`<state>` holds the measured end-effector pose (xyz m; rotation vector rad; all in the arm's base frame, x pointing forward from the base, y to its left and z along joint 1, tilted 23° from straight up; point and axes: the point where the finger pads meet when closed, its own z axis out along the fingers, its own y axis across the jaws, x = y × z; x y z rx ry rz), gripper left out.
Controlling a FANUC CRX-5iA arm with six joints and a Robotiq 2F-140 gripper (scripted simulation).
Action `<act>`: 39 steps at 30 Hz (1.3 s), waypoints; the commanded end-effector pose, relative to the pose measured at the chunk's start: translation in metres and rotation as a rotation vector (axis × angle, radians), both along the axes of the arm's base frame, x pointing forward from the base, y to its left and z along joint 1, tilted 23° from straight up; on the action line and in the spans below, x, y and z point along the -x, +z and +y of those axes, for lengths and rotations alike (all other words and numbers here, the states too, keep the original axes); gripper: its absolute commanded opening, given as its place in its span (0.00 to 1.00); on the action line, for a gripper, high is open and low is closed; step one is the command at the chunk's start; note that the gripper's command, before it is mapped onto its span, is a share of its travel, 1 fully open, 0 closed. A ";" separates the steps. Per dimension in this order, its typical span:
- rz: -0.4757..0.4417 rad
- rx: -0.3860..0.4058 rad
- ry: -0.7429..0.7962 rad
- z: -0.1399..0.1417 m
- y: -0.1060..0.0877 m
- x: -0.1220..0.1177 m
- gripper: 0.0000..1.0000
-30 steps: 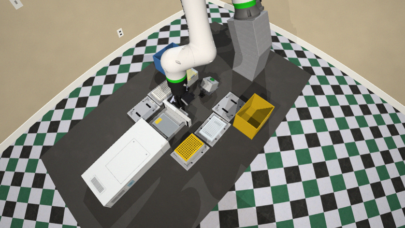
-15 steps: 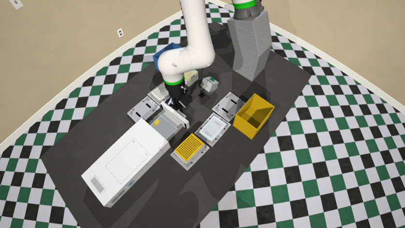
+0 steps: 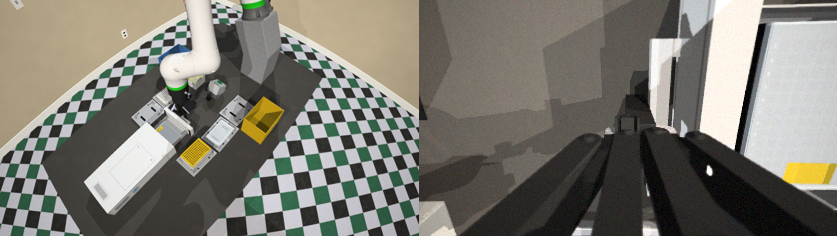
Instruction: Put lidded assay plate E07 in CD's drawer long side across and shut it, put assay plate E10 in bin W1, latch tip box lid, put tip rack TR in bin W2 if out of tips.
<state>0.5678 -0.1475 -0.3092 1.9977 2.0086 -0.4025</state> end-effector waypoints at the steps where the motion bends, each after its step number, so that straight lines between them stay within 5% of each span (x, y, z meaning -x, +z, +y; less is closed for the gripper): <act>1: -0.001 0.000 0.000 0.000 0.001 -0.006 0.10; 39: -0.001 0.000 0.001 0.001 0.001 -0.050 0.10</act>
